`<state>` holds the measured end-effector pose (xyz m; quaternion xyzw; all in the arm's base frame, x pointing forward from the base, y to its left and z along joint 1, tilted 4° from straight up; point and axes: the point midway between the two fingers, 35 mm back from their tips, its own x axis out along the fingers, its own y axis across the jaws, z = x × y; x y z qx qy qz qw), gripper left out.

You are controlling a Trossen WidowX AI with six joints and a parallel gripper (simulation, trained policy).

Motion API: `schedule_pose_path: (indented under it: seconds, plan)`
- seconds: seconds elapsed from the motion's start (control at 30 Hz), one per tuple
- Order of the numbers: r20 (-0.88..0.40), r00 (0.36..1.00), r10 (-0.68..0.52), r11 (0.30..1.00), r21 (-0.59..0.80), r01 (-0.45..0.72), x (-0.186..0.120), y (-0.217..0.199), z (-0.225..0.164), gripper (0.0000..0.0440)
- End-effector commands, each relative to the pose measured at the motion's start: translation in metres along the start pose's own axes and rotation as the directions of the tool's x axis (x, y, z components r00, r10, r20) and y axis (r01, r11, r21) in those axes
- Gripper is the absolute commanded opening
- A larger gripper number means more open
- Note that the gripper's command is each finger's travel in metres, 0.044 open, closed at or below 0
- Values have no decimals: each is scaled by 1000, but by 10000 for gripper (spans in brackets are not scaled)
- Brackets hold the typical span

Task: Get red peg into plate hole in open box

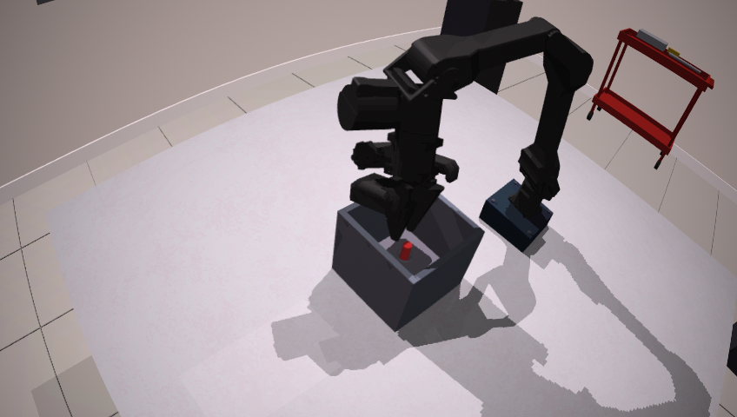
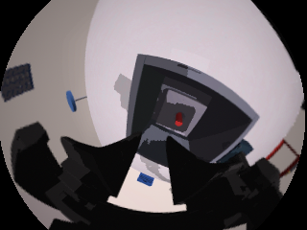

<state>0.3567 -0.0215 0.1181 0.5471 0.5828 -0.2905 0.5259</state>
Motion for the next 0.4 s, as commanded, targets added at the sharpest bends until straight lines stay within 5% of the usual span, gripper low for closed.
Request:
schedule_pose_path:
  seconds: [0.0, 0.37]
  plan:
    - [-24, 999, 21, 1000, -5, -21, -5, 5, 0, 184]
    - [-81, 993, 81, 996, -16, -82, -19, 20, 6, 240]
